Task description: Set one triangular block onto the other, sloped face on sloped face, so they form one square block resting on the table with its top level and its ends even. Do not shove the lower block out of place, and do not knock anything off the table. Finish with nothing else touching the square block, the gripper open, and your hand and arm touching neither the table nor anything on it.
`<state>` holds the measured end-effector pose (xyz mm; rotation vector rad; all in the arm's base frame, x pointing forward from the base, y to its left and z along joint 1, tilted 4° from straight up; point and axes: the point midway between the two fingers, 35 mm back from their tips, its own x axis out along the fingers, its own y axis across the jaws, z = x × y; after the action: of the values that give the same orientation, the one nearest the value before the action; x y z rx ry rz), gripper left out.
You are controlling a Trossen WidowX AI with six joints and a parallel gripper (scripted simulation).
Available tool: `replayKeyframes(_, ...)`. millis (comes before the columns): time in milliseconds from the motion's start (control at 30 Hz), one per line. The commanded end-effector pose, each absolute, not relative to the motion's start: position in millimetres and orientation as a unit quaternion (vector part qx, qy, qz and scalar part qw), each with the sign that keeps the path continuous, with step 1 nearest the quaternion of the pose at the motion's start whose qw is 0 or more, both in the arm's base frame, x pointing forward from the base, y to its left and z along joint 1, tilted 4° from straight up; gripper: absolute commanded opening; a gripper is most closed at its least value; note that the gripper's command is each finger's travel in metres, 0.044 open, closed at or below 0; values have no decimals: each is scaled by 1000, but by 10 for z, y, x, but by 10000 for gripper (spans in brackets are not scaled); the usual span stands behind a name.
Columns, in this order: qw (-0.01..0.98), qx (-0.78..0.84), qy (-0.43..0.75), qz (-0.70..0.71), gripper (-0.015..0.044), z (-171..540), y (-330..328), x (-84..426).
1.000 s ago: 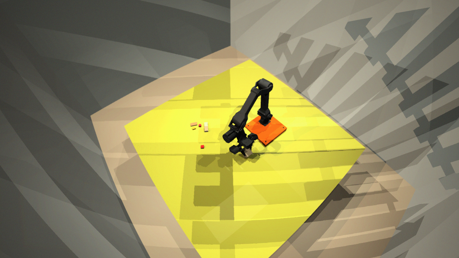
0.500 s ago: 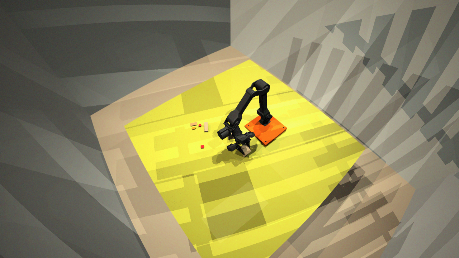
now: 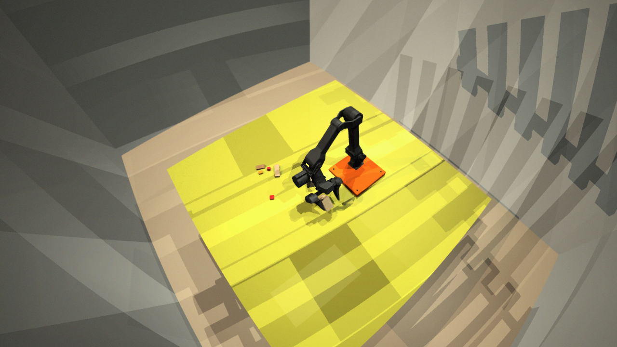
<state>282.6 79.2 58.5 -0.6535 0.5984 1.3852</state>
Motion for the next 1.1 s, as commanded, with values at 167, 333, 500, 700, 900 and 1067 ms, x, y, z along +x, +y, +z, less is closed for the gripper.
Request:
replayKeyframes(167,681,-292,267,616,440,792,800,2856)
replayKeyframes(333,681,-291,266,617,440,1558,850,2785)
replayKeyframes(500,681,-293,264,616,440,1574,850,2788)
replayKeyframes(700,583,-327,454,589,440,1198,1009,2745)
replayKeyframes(900,444,-449,628,456,440,951,1149,2696)
replayKeyframes(1067,363,-600,651,290,440,970,1385,2788)
